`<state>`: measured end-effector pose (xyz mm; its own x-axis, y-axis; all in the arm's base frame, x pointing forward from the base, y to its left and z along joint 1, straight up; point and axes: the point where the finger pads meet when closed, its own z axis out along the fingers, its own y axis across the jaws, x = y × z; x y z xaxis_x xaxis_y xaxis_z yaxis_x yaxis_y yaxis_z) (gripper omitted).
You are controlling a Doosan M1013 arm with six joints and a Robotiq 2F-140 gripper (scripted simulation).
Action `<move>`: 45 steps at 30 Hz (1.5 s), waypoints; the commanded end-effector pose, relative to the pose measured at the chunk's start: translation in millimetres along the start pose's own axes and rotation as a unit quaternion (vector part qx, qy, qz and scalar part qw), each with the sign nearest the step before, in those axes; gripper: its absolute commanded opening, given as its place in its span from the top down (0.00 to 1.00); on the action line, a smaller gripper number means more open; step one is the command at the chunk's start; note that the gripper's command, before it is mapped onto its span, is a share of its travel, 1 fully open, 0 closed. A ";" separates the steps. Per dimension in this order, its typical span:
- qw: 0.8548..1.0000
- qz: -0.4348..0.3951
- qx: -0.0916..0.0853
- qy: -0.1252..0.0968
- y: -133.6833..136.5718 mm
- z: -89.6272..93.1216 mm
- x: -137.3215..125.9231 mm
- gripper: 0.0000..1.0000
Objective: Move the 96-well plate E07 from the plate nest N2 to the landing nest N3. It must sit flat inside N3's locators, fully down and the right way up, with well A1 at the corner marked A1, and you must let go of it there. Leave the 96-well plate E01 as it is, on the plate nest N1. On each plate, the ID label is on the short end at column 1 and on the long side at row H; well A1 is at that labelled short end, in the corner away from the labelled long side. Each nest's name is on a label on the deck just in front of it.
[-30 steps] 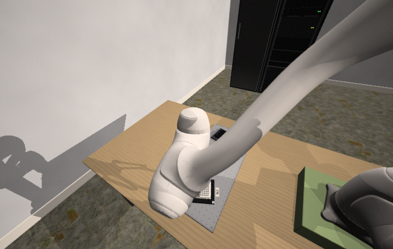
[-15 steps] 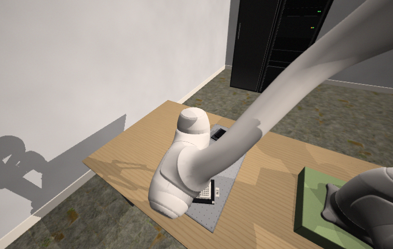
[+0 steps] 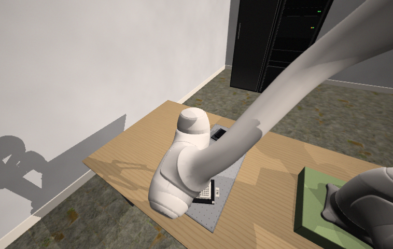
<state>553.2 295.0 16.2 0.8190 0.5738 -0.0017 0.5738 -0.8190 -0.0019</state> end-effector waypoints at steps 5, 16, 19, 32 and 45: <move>1.000 0.000 0.000 0.000 0.0 1.6 0.0 0.34; 1.000 0.000 0.000 0.000 -0.1 7.0 0.0 0.34; 1.000 0.000 0.000 0.000 -0.1 9.3 0.0 0.34; 1.000 0.000 0.000 0.000 -0.1 17.9 0.0 0.34; 1.000 0.000 0.000 0.000 -0.1 24.4 0.0 0.34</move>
